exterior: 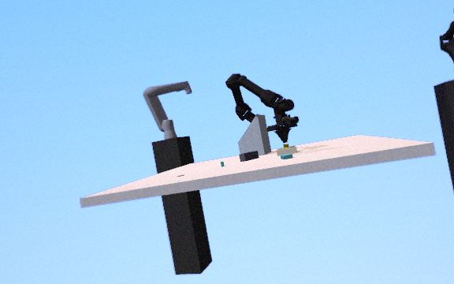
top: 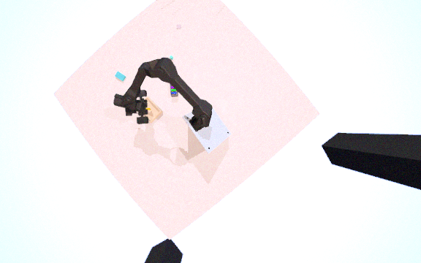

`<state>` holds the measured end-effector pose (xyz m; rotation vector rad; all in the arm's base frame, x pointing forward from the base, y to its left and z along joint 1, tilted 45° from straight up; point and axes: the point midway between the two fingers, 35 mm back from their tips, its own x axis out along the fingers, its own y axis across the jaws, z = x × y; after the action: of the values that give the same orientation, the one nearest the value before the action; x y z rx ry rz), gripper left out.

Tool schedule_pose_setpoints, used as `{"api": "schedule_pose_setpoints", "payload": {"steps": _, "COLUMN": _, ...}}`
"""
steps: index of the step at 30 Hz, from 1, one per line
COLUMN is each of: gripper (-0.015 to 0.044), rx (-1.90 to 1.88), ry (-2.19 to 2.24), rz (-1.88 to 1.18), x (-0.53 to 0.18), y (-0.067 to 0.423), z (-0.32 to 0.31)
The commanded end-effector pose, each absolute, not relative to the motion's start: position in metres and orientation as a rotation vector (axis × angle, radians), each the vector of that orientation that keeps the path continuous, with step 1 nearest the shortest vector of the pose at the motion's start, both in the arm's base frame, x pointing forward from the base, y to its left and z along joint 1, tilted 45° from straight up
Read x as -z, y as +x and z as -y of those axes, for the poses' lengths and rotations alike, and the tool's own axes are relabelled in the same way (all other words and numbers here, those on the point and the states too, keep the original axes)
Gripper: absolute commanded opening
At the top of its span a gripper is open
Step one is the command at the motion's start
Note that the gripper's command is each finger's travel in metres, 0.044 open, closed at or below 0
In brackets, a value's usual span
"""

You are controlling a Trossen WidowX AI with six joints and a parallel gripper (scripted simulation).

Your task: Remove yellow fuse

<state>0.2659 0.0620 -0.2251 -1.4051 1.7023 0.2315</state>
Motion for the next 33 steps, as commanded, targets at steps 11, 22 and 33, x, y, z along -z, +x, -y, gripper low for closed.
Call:
{"api": "schedule_pose_setpoints", "payload": {"steps": 11, "gripper": 0.033, "rx": -0.233, "ry": -1.41, "rz": -1.703, "x": 0.2, "y": 0.264, "z": -0.086}}
{"api": "schedule_pose_setpoints", "payload": {"steps": 22, "gripper": 0.033, "rx": -0.233, "ry": -1.41, "rz": -1.703, "x": 0.198, "y": 0.264, "z": -0.088}}
{"api": "schedule_pose_setpoints", "payload": {"steps": 33, "gripper": 0.033, "rx": -0.234, "ry": -1.417, "rz": -1.701, "x": 0.199, "y": 0.265, "z": -0.087}}
